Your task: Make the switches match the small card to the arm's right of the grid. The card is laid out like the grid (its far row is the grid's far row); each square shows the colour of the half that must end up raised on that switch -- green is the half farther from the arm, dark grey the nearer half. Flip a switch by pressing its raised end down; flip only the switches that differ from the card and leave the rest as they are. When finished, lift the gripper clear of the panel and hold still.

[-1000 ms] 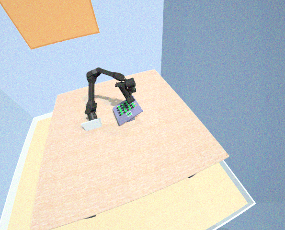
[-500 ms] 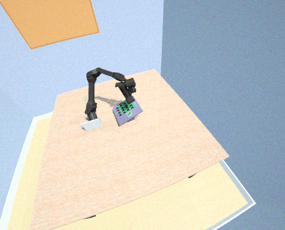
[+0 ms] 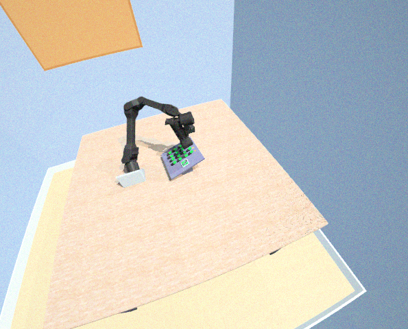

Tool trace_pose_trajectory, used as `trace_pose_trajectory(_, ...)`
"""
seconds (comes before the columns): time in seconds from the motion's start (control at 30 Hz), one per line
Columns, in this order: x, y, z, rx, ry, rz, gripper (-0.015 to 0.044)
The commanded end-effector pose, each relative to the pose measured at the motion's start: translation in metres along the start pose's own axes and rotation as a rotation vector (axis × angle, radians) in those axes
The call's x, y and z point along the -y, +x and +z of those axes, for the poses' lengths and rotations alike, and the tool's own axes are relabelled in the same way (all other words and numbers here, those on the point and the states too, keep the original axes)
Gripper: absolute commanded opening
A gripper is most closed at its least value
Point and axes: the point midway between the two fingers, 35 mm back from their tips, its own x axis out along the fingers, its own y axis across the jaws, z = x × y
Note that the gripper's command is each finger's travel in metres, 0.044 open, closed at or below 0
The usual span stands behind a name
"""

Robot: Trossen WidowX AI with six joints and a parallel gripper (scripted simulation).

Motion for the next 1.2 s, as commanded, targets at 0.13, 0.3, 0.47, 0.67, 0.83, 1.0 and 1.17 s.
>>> trace_pose_trajectory(0.13,0.000,0.001,0.000,0.002,0.002,0.004,0.0000)
trace_pose_trajectory(0.3,0.000,0.002,0.000,0.002,0.002,0.004,0.0000)
trace_pose_trajectory(0.47,0.000,0.003,0.000,0.002,0.002,0.004,0.0000)
trace_pose_trajectory(0.67,0.000,0.004,0.000,0.002,0.002,0.004,0.0000)
trace_pose_trajectory(0.83,0.001,-0.029,0.000,0.012,0.002,-0.001,0.0000)
trace_pose_trajectory(1.0,0.001,-0.061,-0.003,0.026,0.004,0.002,0.0000)
trace_pose_trajectory(1.17,0.001,-0.060,-0.036,0.025,0.005,0.001,0.0000)
